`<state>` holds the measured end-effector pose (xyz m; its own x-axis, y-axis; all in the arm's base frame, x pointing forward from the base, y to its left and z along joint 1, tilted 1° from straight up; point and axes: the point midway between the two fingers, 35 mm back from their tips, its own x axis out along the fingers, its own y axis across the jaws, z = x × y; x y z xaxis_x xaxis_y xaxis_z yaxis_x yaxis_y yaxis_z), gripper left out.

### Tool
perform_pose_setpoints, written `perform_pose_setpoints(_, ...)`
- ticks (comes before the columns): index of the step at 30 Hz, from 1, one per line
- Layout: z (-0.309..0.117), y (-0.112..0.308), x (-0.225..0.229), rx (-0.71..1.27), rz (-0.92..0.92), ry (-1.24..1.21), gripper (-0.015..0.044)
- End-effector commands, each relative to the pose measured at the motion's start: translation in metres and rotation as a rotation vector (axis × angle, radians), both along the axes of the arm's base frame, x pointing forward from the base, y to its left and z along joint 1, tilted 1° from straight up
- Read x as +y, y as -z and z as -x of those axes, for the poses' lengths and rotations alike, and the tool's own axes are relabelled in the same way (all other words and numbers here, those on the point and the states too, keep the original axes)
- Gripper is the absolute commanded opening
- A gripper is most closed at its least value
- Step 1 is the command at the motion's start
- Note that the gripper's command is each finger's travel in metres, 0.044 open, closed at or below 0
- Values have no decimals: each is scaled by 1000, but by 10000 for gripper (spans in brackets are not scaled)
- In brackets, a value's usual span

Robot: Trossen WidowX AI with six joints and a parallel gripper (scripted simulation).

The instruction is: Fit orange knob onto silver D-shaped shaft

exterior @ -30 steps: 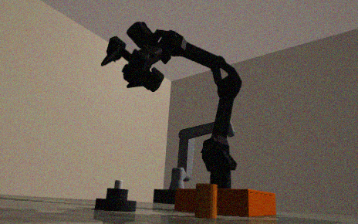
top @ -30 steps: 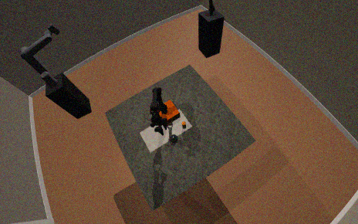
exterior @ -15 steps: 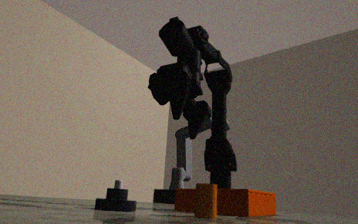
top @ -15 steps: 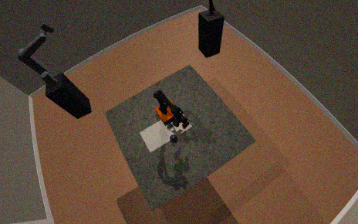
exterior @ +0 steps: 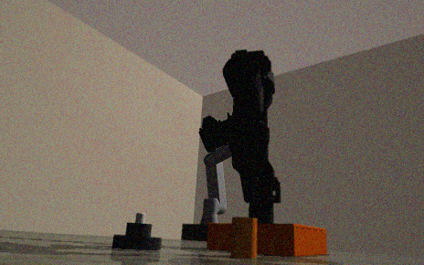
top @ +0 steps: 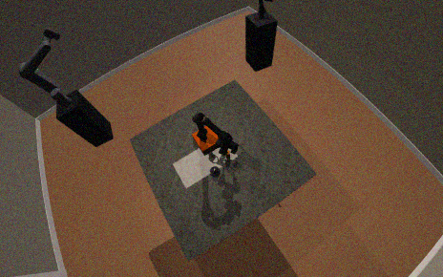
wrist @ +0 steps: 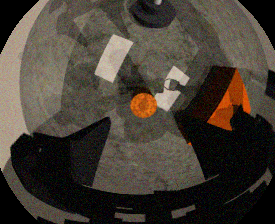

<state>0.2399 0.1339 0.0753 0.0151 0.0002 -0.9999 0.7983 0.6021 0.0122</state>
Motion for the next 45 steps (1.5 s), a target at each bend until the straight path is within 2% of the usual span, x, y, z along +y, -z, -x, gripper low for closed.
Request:
perform_pose_setpoints(1, -2, 9, -1, -4, 4, -5, 440)
perform_pose_setpoints(45, -5, 81, -2, -4, 4, -5, 440)
